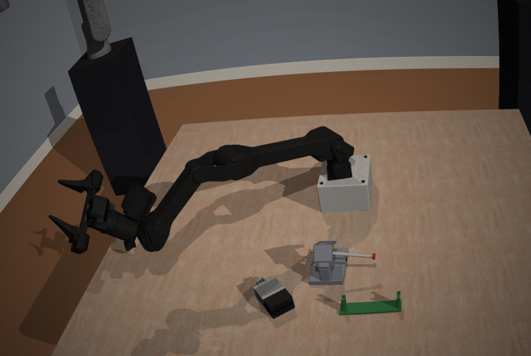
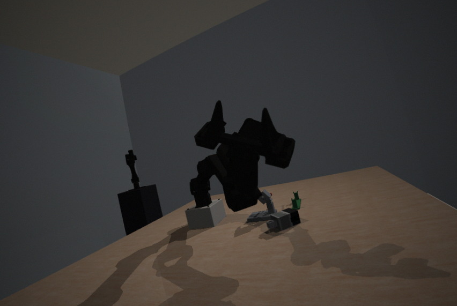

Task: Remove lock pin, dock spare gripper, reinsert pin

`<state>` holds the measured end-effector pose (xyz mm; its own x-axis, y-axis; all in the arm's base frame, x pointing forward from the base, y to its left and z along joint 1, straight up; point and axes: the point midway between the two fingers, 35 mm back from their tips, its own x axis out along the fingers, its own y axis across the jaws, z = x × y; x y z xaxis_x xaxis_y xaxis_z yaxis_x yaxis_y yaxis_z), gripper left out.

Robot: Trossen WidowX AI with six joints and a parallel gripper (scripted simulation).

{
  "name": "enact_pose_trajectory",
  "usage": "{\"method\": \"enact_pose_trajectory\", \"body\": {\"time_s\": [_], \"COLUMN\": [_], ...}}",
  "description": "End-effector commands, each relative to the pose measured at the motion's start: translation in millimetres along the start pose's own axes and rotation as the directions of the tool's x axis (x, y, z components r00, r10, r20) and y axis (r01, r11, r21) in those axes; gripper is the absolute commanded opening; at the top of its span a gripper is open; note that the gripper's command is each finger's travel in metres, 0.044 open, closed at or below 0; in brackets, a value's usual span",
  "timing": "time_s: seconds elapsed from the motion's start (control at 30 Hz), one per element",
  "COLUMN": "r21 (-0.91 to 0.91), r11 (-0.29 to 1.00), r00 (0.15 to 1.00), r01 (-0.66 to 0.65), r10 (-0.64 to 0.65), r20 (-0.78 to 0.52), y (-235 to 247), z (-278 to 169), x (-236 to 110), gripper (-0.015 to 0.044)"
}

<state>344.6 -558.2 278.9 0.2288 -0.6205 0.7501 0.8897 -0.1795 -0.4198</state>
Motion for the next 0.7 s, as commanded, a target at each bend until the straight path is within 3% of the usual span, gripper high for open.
{"method": "enact_pose_trajectory", "body": {"time_s": [0.0,0.1,0.33,0.67], "r21": [0.0,0.0,0.006,0.0], "r11": [1.0,0.998,0.929,0.636], "r00": [1.0,0.998,0.923,0.627], "r01": [-0.004,-0.065,-0.371,-0.772], "r10": [0.004,0.065,0.369,0.761], "r20": [-0.002,-0.023,-0.108,-0.17], "y": [1,17,92,169], "z": [1,12,73,176], "x": [0,2,-7,-80], "gripper": [0.0374,0.03,0.03,0.03]}}
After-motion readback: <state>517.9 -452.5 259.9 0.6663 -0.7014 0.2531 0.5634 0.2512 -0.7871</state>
